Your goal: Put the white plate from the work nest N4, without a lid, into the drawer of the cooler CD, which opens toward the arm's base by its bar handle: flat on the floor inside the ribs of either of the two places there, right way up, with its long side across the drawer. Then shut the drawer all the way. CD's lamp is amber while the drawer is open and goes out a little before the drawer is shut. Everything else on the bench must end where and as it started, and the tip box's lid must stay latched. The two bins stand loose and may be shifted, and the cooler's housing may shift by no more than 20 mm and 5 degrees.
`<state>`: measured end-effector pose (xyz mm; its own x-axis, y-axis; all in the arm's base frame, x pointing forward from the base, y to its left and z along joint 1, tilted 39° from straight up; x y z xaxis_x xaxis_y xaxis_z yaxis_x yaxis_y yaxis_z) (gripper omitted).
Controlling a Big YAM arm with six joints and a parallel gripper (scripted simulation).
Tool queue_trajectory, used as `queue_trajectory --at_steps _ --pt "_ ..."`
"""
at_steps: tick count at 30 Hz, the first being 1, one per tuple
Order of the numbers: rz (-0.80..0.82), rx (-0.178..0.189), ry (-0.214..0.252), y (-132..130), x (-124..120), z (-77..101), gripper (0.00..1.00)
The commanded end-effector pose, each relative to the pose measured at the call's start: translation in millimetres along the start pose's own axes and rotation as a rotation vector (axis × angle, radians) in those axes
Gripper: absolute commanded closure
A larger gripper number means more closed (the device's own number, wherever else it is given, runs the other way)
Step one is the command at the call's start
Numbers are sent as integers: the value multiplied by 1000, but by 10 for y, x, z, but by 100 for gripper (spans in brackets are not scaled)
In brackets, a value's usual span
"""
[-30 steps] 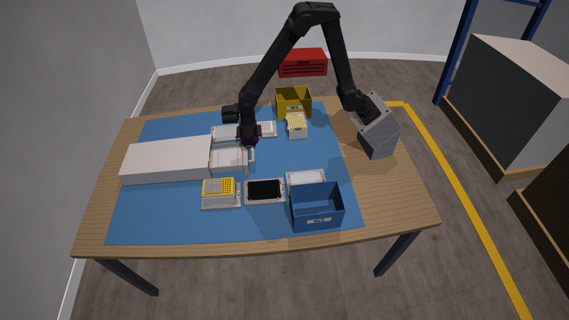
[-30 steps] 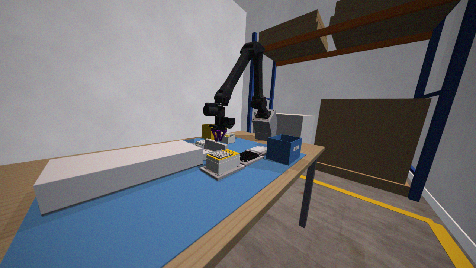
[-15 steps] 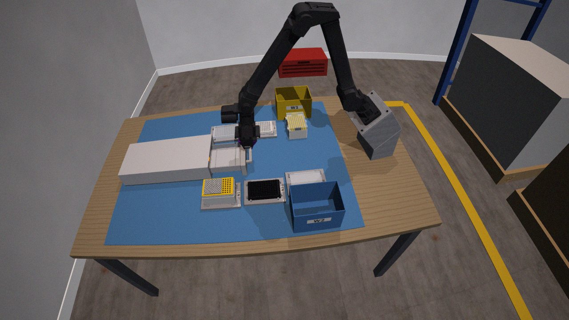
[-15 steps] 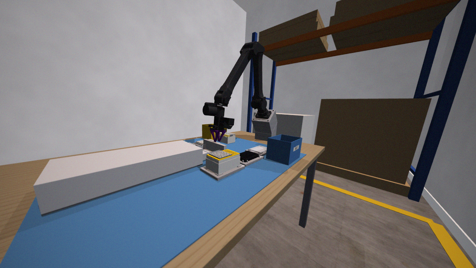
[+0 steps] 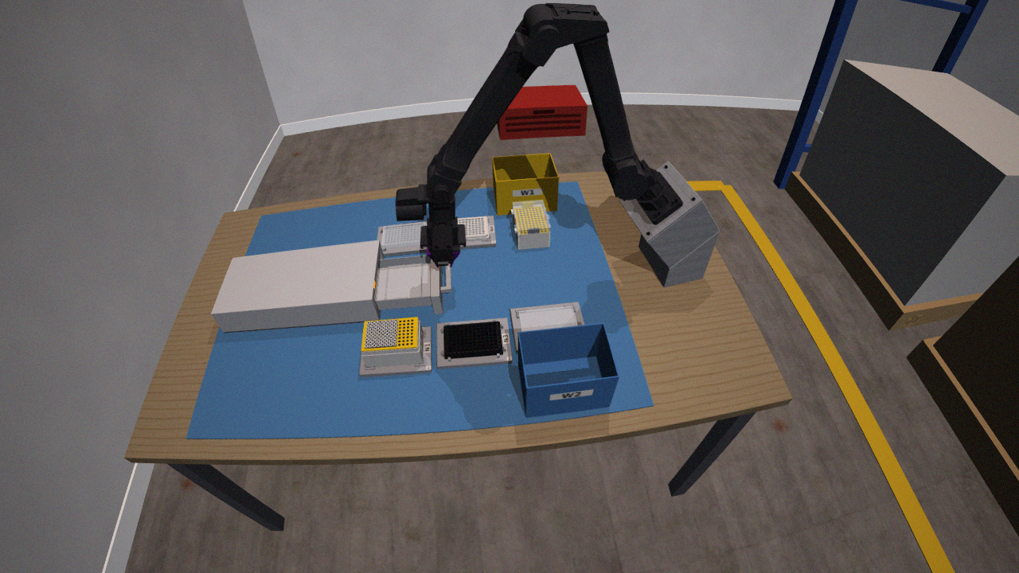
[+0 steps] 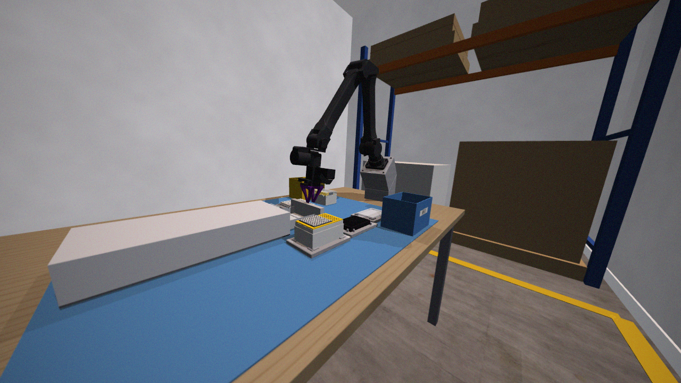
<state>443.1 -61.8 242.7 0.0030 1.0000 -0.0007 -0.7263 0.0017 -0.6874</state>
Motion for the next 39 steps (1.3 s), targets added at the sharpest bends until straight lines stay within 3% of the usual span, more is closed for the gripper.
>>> queue_trajectory --at_steps 1,39 --pt "-3 76 -22 202 77 -392 70" --pt "-3 77 -22 247 82 -388 70"
Point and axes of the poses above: the point where the finger pads meet when closed, its own z axis back along the fingers, its own y axis across the jaws, x = y × z, the point moved 6 cm from there along z, back along the fingers, and after that the axes turned 7 degrees about z, right-handed, at the moved point
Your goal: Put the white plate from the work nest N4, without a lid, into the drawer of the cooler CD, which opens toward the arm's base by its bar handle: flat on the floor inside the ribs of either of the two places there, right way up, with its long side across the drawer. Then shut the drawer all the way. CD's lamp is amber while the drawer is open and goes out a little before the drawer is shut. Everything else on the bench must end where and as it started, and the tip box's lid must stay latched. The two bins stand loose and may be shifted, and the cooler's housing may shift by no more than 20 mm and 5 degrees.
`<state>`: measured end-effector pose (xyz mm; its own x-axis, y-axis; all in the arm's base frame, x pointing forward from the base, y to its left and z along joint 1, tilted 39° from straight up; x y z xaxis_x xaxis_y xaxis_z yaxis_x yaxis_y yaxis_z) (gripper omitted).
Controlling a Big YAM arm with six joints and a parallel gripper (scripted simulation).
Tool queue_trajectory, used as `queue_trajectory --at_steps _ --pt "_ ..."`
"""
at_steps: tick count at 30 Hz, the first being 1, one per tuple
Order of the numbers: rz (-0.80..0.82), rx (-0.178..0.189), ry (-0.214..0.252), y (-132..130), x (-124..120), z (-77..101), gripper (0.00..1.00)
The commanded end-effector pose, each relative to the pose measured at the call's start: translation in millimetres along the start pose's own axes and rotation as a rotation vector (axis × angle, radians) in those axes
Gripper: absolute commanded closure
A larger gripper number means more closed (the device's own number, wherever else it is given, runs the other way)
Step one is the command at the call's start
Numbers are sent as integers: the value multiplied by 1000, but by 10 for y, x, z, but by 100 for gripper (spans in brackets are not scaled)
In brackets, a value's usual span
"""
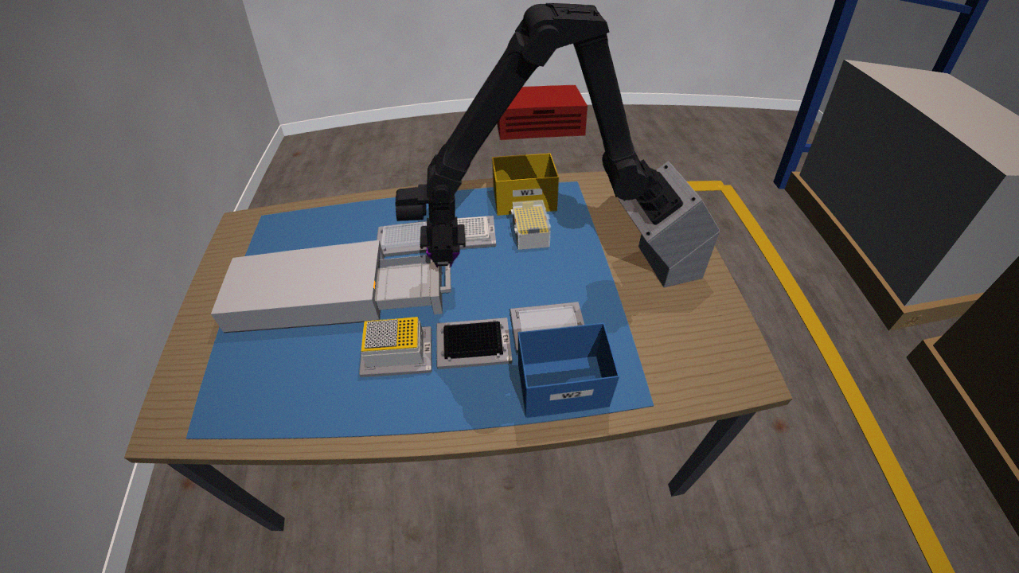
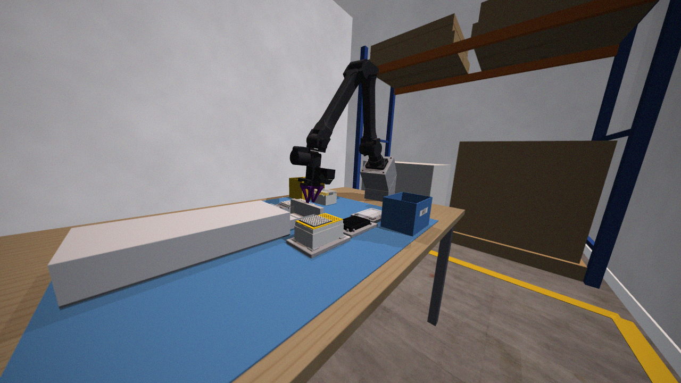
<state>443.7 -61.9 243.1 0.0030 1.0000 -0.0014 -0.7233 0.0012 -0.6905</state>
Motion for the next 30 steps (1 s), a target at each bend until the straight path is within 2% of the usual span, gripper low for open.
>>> queue_trajectory --at_steps 1,30 --pt "-4 81 -22 256 83 -385 70" --pt "-4 81 -22 300 88 -381 70"
Point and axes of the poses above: the point where the finger pads meet when closed, its own z axis back along the fingers, its own y axis across the jaws, x = y × z, the point moved 6 cm from there along z, back along the fingers, and after that the axes turned 7 degrees about z, right-handed, at the moved point
